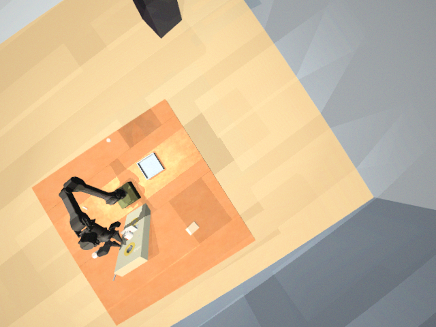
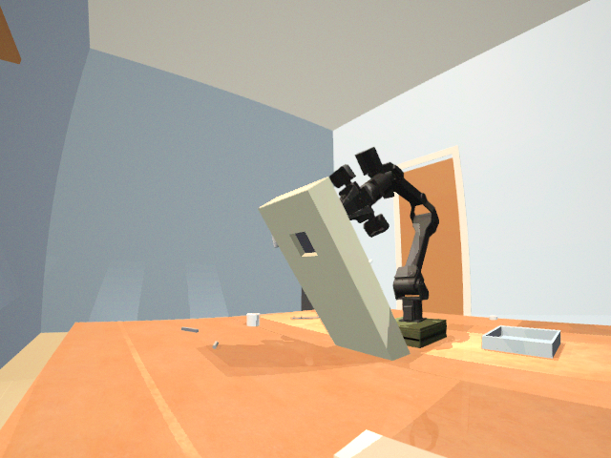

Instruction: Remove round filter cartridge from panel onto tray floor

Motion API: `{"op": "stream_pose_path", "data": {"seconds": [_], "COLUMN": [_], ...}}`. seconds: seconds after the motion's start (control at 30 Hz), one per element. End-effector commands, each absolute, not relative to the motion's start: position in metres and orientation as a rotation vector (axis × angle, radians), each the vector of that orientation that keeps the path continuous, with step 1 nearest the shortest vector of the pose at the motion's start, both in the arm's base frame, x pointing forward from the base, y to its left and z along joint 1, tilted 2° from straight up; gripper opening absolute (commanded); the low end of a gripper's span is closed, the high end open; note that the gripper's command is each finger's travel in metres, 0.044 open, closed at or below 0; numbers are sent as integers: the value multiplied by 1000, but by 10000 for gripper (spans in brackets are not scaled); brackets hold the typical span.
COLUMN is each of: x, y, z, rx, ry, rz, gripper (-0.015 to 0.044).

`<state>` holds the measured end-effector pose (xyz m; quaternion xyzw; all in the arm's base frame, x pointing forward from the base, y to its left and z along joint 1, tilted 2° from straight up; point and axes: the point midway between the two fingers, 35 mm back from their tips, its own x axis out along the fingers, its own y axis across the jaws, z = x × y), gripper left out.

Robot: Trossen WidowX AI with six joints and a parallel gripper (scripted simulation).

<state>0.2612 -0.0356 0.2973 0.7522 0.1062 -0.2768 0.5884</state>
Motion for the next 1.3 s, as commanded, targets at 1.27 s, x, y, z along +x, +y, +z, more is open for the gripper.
{"op": "stream_pose_path", "data": {"seconds": [1.27], "x": [226], "y": [-39], "z": [246], "rx": [57], "ry": [1013], "rz": [-176], "gripper": [305]}}
